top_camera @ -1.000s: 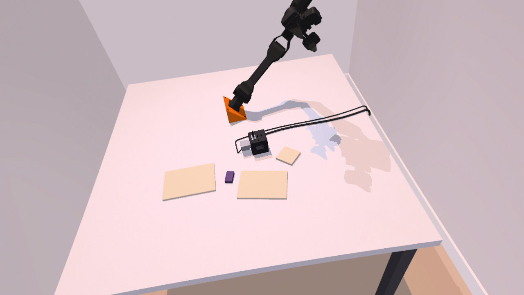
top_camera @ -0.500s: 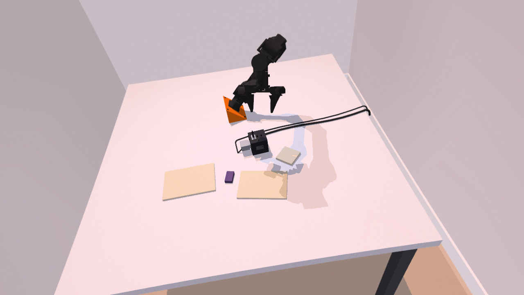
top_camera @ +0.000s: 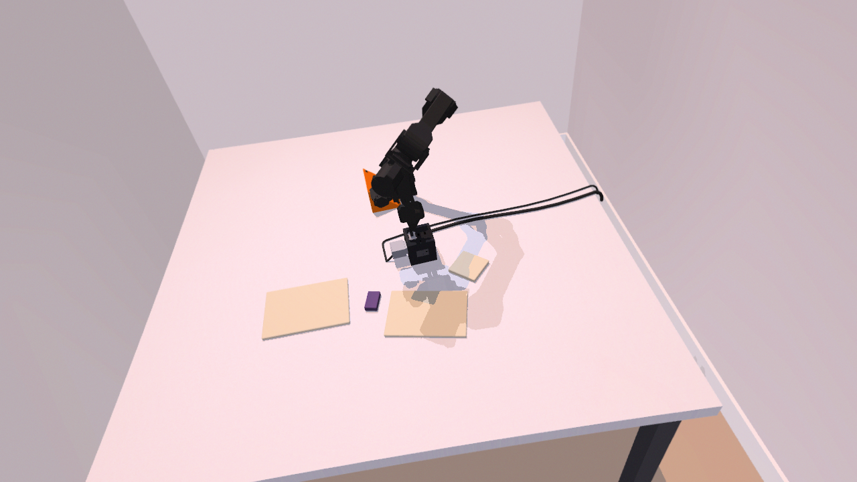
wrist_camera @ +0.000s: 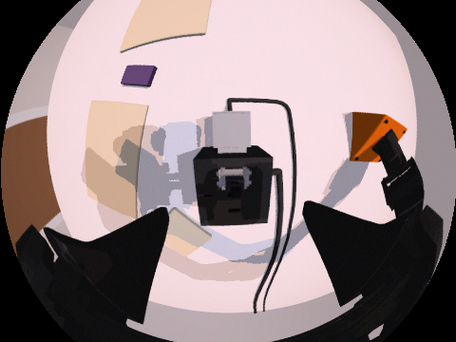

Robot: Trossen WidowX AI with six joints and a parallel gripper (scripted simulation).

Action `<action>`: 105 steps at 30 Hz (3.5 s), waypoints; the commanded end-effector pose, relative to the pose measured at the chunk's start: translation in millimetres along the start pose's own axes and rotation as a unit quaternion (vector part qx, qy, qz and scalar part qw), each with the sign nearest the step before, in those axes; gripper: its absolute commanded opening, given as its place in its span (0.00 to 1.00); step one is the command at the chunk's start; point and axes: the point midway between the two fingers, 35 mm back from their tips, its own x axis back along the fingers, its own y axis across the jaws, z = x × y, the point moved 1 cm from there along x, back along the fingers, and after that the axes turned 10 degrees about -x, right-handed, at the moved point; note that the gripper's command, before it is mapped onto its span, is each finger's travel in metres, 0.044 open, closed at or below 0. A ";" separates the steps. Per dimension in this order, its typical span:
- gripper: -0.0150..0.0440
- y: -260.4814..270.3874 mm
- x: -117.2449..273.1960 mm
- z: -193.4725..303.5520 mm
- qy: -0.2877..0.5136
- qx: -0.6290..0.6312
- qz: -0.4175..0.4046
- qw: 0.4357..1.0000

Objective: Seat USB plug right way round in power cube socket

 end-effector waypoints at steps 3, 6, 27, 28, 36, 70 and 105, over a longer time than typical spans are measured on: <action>1.00 -0.4 -2.9 -1.1 -0.002 -0.006 0.004 1.000; 1.00 -0.4 -5.8 -1.3 -0.002 -0.006 0.004 1.000; 1.00 0.2 -26.0 -4.8 -0.001 -0.005 0.004 1.000; 1.00 0.3 -26.9 -4.9 -0.001 -0.005 0.004 1.000; 0.91 0.1 -28.8 -5.5 -0.004 -0.004 0.005 1.000; 0.25 0.1 -28.7 -5.5 -0.004 -0.004 0.005 1.000; 0.25 0.2 -5.5 -5.6 -0.005 -0.004 0.005 1.000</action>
